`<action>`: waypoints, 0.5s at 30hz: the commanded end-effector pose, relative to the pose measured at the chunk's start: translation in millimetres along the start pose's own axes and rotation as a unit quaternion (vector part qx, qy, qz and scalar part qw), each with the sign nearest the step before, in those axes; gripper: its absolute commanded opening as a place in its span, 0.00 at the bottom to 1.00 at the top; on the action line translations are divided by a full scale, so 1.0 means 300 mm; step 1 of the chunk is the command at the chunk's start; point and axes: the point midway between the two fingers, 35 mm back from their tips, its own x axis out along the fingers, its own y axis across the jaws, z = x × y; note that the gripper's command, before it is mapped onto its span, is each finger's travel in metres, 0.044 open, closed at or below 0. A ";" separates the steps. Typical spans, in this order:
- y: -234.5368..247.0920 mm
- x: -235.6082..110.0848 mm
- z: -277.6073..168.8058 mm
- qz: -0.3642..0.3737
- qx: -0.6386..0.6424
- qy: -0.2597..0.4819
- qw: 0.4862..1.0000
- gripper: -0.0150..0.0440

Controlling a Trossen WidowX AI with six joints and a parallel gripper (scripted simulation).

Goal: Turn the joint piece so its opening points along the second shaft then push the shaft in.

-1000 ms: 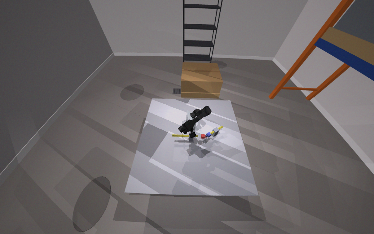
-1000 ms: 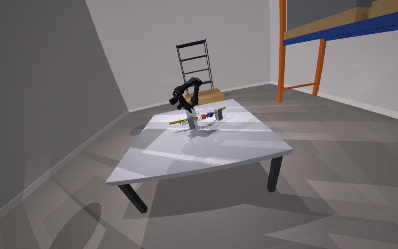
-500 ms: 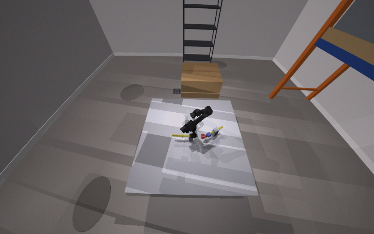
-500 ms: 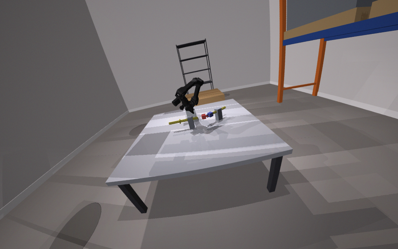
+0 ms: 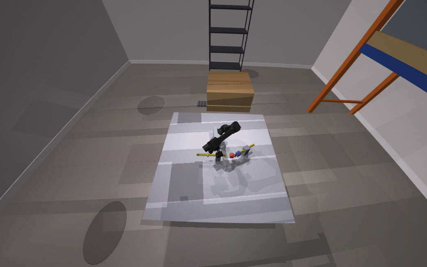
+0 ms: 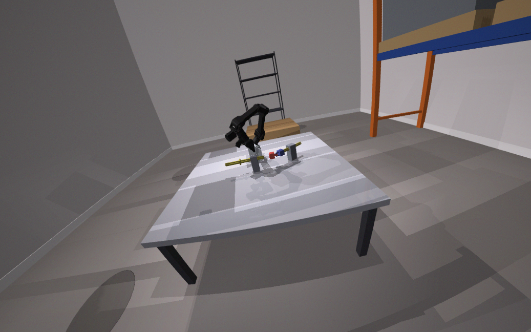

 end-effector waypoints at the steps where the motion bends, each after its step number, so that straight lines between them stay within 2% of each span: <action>1: -0.013 -0.025 0.062 -0.008 -0.073 -0.018 0.997 1.00; 15: -0.072 -0.107 0.266 -0.052 -0.299 -0.069 0.950 1.00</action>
